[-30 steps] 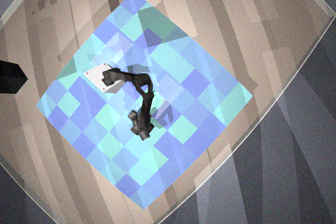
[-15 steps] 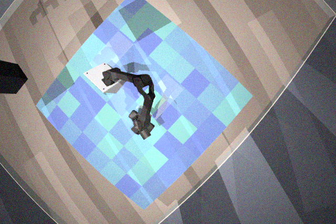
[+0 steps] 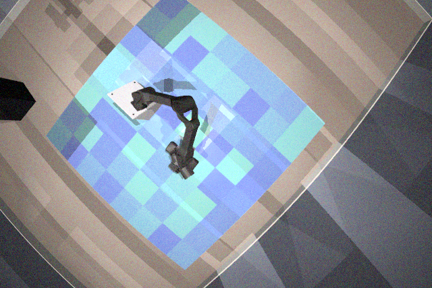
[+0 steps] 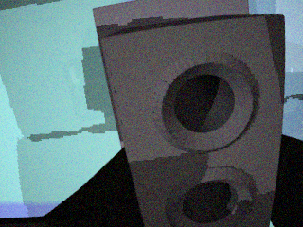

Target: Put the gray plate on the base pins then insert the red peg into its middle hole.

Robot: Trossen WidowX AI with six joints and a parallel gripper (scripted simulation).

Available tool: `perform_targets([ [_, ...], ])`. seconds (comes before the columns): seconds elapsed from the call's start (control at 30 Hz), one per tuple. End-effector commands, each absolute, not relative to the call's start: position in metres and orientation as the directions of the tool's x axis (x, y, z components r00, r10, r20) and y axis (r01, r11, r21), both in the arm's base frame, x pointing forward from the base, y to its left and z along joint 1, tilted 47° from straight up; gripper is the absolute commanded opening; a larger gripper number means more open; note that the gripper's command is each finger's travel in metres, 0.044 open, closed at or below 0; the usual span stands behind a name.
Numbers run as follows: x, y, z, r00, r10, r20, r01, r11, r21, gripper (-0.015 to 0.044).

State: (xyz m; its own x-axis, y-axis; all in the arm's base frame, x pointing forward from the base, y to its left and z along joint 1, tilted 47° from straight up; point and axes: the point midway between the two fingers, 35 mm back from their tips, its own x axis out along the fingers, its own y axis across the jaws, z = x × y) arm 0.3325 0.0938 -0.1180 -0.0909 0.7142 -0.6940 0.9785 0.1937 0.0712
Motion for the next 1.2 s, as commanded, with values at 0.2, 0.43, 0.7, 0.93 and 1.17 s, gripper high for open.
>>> perform_targets([
  [0.2,0.333,0.094,-0.118,-0.091,0.714,-0.694,0.978,0.195,0.073,0.0315],
  [0.43,0.333,0.094,-0.118,-0.091,0.714,-0.694,0.978,0.195,0.073,0.0440],
  [0.7,0.346,0.016,-0.046,-0.096,0.711,-0.696,0.979,0.193,0.061,0.0440],
  [0.93,0.345,0.006,-0.041,-0.097,0.713,-0.694,0.979,0.193,0.060,0.0440],
  [1.17,0.327,0.040,0.006,-0.097,0.709,-0.699,0.956,0.261,0.132,0.0440],
])
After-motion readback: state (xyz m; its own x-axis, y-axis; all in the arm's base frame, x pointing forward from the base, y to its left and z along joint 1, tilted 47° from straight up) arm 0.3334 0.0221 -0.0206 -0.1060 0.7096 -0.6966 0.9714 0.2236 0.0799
